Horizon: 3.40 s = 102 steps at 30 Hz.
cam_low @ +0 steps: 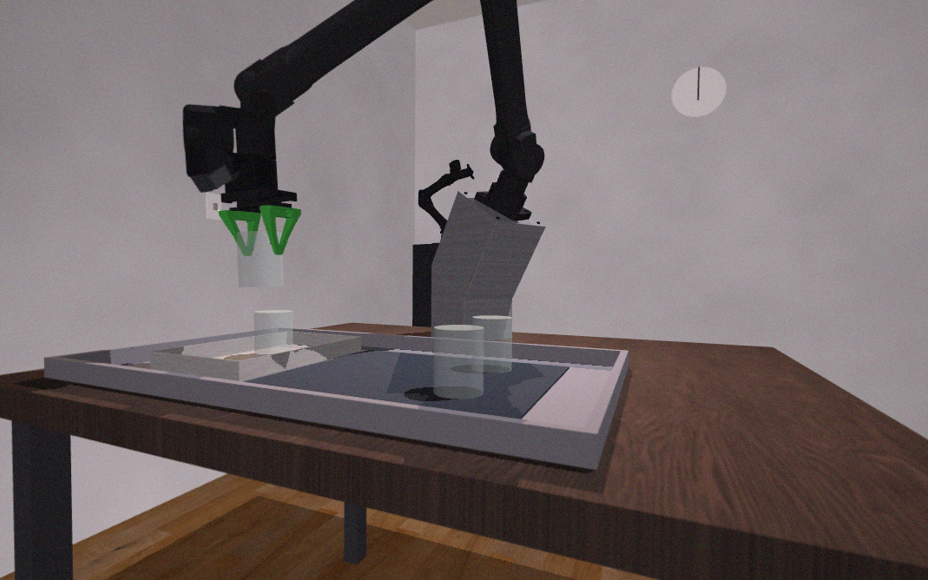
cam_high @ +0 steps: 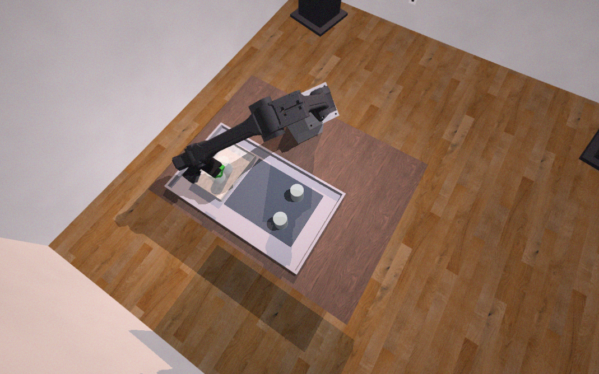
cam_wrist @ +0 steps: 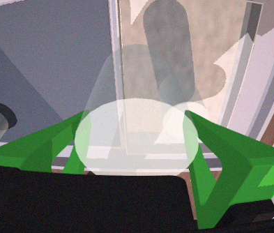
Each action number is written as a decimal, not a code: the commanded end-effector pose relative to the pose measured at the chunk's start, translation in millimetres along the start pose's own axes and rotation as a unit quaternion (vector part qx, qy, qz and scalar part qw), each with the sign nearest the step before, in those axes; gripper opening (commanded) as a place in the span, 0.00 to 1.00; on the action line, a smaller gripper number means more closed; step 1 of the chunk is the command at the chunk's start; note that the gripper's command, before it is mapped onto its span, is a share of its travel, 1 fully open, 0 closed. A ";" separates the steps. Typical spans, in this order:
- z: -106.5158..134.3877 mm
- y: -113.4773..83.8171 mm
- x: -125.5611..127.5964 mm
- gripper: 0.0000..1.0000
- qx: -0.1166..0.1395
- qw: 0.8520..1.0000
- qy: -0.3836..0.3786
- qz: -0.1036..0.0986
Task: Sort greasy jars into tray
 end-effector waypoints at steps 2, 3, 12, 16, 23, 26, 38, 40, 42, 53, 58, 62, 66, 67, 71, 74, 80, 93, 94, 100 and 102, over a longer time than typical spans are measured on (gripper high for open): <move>-11.3 -23.3 -30.4 0.00 -0.021 1.000 -0.010 0.015; -11.3 -23.3 -30.4 0.00 -0.021 1.000 -0.010 0.015; -8.4 -24.0 -56.5 0.00 -0.021 1.000 -0.010 0.015; -6.9 -24.3 -69.6 0.00 -0.021 1.000 -0.010 0.015; -6.9 -24.3 -69.6 0.00 -0.021 1.000 -0.010 0.015; -15.0 -32.0 -78.4 0.00 -0.021 1.000 -0.010 0.015; -15.4 -35.2 -83.2 0.00 -0.021 1.000 -0.010 0.015; -15.4 -35.2 -83.2 0.00 -0.021 1.000 -0.010 0.015; -15.4 -35.2 -83.2 0.00 -0.021 1.000 -0.010 0.015; -16.7 -5.9 -84.0 0.00 -0.021 1.000 -0.010 0.015; -17.0 2.1 -84.3 0.00 -0.021 1.000 -0.010 0.015; -17.5 12.7 -84.6 0.00 -0.021 1.000 -0.010 0.015; -17.9 23.4 -84.9 0.00 -0.021 1.000 -0.010 0.015; -18.0 26.0 -85.0 0.00 -0.021 1.000 -0.010 0.015; -18.4 34.0 -85.2 0.00 -0.021 1.000 -0.010 0.015; -18.6 39.3 -85.4 0.00 -0.021 1.000 -0.010 0.015; -19.3 55.3 -85.8 0.00 -0.021 1.000 -0.010 0.015; -20.4 81.9 -86.6 0.00 -0.021 1.000 -0.010 0.015; -20.4 81.9 -86.6 0.00 -0.021 1.000 -0.010 0.015; -30.0 86.0 -84.3 0.00 -0.021 1.000 -0.010 0.015; -30.0 86.0 -84.3 0.00 -0.021 1.000 -0.010 0.015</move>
Point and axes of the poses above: the point where the finger pads meet when closed, its own y axis out along the fingers, its own x axis across the jaws, z = x × y, the point moved 10 cm from there along -y, back along the fingers, and after that the axes turned 9 degrees about -y, right-handed, at the moved point
